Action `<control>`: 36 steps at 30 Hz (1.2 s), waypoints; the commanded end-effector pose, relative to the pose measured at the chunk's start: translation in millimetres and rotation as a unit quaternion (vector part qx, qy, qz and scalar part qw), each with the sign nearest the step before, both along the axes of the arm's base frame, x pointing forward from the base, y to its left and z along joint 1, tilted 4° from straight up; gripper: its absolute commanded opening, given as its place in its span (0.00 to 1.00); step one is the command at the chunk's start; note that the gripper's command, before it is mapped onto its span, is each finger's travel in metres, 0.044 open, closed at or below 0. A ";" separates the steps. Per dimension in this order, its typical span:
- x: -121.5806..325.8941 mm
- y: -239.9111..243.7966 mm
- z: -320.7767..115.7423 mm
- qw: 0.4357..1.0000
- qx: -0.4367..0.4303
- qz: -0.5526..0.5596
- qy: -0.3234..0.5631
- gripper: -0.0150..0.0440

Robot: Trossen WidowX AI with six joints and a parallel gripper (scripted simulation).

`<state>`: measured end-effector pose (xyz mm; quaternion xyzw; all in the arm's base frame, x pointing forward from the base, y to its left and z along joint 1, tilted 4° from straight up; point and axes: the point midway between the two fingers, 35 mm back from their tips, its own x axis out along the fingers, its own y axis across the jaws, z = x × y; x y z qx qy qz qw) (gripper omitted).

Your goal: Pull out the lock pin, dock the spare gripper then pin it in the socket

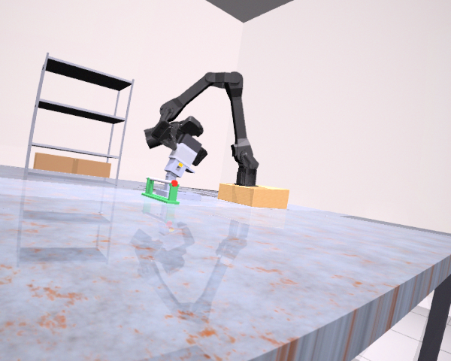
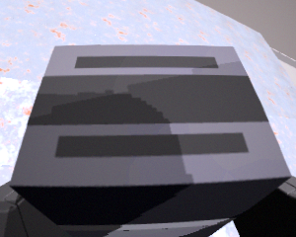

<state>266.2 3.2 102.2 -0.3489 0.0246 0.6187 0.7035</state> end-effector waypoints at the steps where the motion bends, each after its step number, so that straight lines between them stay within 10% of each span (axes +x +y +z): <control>1: 0.1 0.0 0.0 1.000 0.000 0.000 0.000 0.97; 36: -33.0 3.2 70.3 1.000 0.014 -0.012 0.009 1.00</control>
